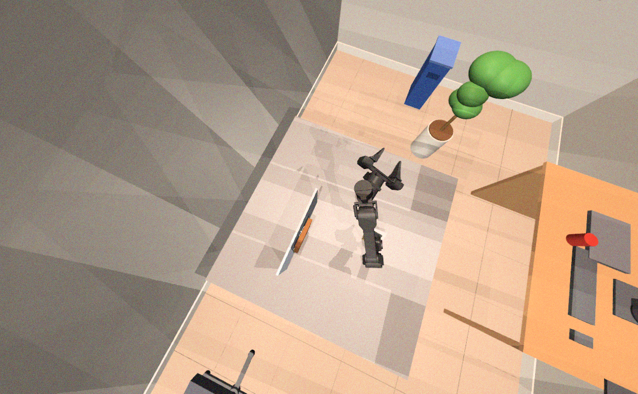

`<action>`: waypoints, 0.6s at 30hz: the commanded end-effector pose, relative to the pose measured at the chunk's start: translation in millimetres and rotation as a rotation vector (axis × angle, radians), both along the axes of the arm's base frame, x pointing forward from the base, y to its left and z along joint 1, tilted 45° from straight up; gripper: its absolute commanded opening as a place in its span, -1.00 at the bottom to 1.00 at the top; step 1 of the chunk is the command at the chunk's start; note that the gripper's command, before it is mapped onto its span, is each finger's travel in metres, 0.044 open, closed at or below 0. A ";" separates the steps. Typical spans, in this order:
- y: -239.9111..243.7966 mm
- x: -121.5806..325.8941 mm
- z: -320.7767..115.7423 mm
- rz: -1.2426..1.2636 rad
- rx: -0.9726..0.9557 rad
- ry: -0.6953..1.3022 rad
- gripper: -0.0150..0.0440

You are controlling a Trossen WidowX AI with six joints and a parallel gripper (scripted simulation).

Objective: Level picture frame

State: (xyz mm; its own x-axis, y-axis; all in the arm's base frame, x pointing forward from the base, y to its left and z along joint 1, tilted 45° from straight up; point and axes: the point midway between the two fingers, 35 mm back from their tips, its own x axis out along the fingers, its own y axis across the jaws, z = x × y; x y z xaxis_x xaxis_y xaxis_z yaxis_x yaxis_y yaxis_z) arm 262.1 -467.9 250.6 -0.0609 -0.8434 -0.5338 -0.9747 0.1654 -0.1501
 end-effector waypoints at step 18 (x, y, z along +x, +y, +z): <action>154.5 65.6 46.7 -0.350 0.179 -1.327 0.39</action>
State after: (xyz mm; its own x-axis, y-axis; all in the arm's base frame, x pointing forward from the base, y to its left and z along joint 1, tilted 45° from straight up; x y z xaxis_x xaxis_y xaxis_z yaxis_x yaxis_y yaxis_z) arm 312.0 -375.0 278.7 0.2045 -0.8407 -0.5014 -0.5023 0.3496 -0.7909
